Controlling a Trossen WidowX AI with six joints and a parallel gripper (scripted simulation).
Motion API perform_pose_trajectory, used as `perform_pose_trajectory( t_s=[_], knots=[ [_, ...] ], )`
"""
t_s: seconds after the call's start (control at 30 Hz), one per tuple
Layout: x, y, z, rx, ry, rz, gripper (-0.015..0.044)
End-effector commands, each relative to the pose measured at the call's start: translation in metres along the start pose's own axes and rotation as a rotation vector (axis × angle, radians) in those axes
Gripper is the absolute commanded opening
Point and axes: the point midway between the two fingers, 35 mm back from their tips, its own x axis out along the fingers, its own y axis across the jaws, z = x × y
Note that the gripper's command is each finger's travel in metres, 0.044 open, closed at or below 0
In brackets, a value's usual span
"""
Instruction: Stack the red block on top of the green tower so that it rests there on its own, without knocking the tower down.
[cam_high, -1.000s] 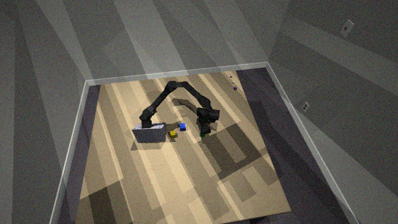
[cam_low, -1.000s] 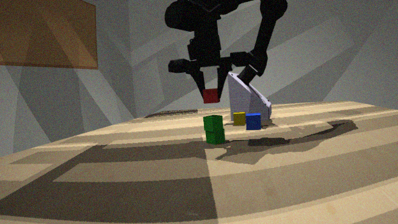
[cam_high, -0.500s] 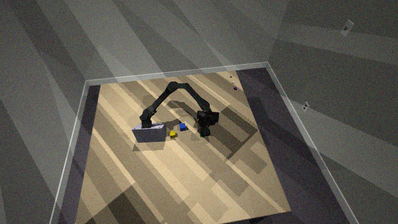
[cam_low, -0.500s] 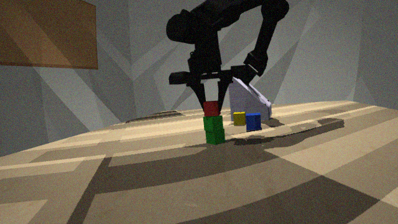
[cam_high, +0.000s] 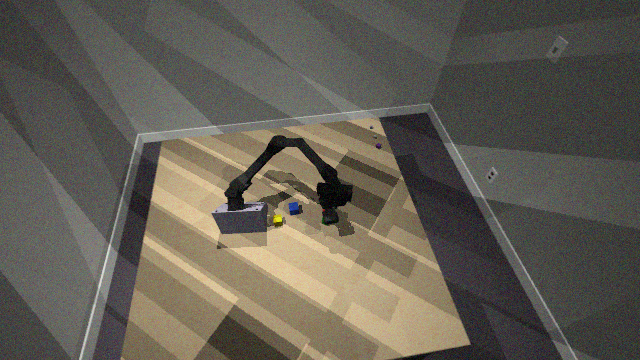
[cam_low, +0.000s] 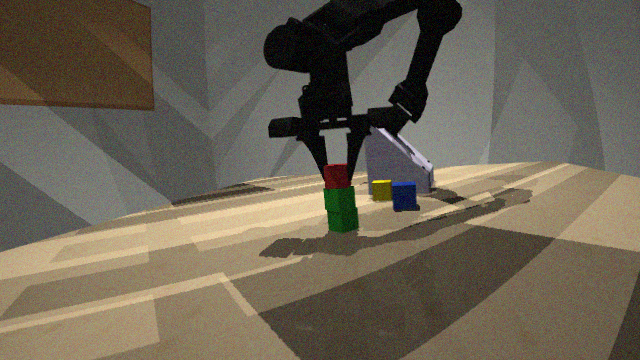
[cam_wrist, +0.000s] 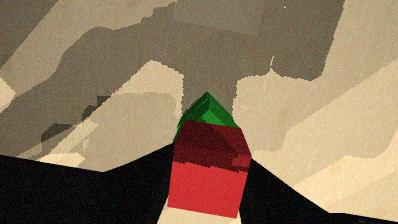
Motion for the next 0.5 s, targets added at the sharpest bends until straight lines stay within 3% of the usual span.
perform_pose_trajectory(
  t_s=[0.0, 0.43, 0.47],
  knots=[
    [0.0011, 0.0003, -0.0001, 0.004, -0.001, 0.006, 0.0000],
    [-0.0011, 0.0002, 0.0002, 0.004, -0.001, 0.006, 0.0000],
    [0.0008, -0.0001, 0.0000, 0.000, 0.000, 0.000, 0.0026]
  ],
)
